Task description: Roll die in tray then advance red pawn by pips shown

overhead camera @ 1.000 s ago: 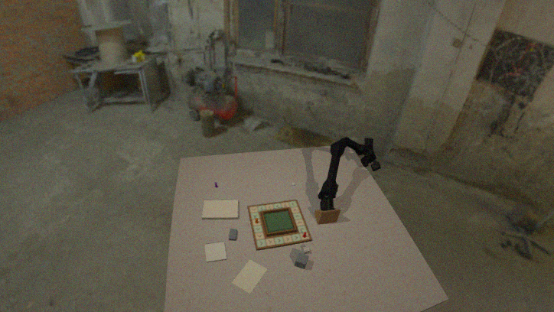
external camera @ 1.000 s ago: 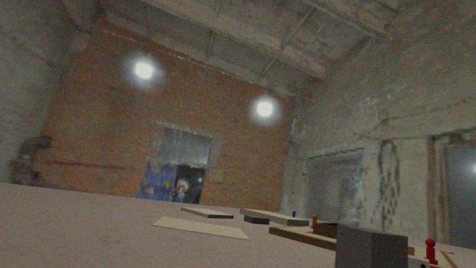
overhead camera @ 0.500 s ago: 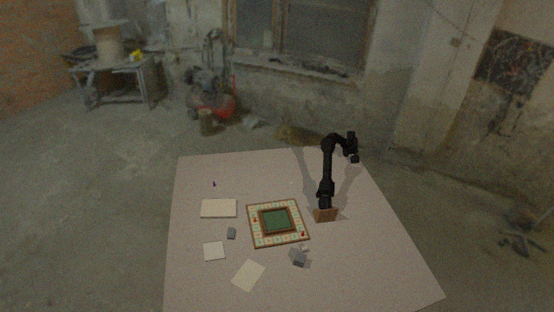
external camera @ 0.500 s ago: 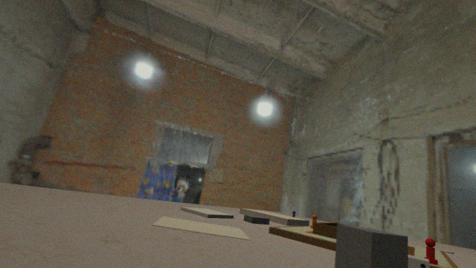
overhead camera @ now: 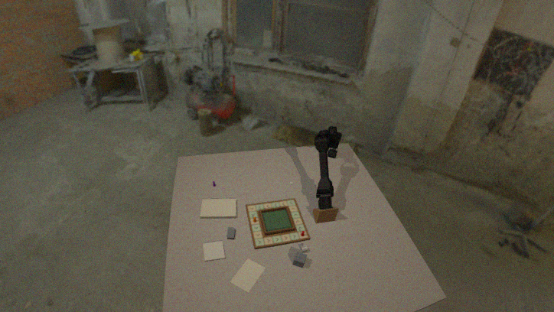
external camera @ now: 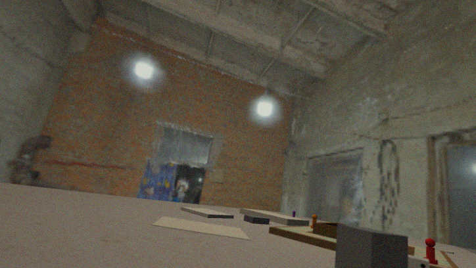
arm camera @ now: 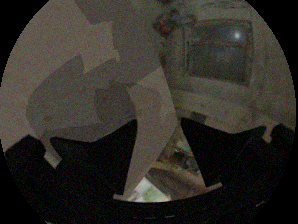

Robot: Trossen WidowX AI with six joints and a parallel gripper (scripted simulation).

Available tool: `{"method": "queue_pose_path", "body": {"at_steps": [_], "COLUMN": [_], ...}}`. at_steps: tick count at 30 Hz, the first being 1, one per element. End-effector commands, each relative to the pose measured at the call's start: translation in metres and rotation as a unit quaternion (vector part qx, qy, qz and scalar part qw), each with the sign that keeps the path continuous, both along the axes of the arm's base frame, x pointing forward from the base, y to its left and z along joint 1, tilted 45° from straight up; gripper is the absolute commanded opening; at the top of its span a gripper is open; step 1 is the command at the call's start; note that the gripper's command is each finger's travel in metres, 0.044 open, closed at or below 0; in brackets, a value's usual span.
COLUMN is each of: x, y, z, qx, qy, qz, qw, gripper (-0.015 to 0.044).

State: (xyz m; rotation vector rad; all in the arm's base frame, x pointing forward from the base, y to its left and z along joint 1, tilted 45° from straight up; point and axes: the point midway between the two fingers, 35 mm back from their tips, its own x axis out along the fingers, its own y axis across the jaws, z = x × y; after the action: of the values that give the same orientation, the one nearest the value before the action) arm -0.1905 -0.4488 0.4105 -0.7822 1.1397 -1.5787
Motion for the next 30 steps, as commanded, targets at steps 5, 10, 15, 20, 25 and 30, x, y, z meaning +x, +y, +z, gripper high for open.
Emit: {"method": "queue_pose_path", "body": {"at_steps": [5, 10, 15, 20, 25, 30], "x": [0.099, 0.164, 0.233, 0.3, 0.366, 0.432], "y": [0.002, 0.002, 0.006, 0.021, 0.044, 0.074], "z": [0.031, 0.033, 0.025, 0.016, 0.004, -0.019], "qx": [-0.054, -0.06, -0.044, -0.02, 0.016, 0.07], "qy": [-0.081, -0.134, -0.187, -0.237, -0.281, -0.316], "qz": [0.076, 0.138, 0.205, 0.268, 0.327, 0.382], "qw": [0.992, 0.979, 0.96, 0.934, 0.902, 0.866], "gripper": [0.0275, 0.0275, 0.0275, 0.0275, 0.0275, 0.0275]}}
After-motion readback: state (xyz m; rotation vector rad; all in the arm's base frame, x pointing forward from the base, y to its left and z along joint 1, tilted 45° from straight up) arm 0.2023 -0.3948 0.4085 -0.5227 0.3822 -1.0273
